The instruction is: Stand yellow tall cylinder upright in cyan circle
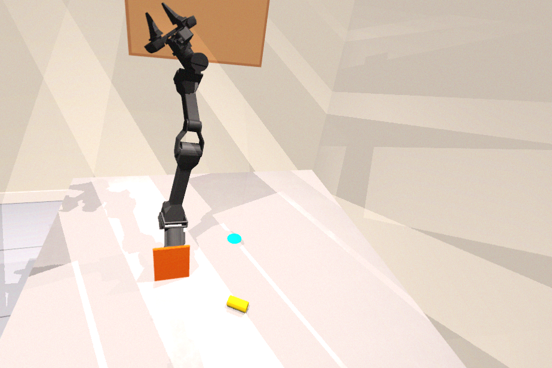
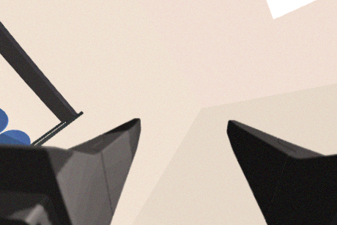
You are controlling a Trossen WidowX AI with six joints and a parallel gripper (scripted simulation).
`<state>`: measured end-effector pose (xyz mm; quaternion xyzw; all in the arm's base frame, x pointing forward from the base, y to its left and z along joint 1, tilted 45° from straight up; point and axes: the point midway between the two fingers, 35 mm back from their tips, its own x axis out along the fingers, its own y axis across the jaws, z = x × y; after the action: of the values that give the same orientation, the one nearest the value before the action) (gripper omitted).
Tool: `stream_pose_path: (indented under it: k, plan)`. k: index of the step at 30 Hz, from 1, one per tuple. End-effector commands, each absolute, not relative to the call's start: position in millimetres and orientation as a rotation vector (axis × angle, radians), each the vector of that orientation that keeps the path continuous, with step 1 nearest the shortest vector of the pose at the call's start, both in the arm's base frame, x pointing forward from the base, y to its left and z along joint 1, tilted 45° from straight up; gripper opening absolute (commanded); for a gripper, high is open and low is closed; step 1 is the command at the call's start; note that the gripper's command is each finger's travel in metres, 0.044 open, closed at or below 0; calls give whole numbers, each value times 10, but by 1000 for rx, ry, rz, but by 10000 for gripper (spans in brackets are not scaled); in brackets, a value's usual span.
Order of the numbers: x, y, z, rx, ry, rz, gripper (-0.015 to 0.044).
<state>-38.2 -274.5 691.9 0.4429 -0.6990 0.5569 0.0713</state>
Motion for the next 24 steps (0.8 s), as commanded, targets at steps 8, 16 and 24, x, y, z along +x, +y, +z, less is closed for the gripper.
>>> stream_pose_path:
  k: [8, 16, 24]
  plan:
    - [-909, -1611, 7290, 1023, -1886, 1781, 309]
    - [-1060, -738, 7426, 816, -1720, 1808, 309]
    - [-1005, 154, 7459, 628, -1541, 1801, 309]
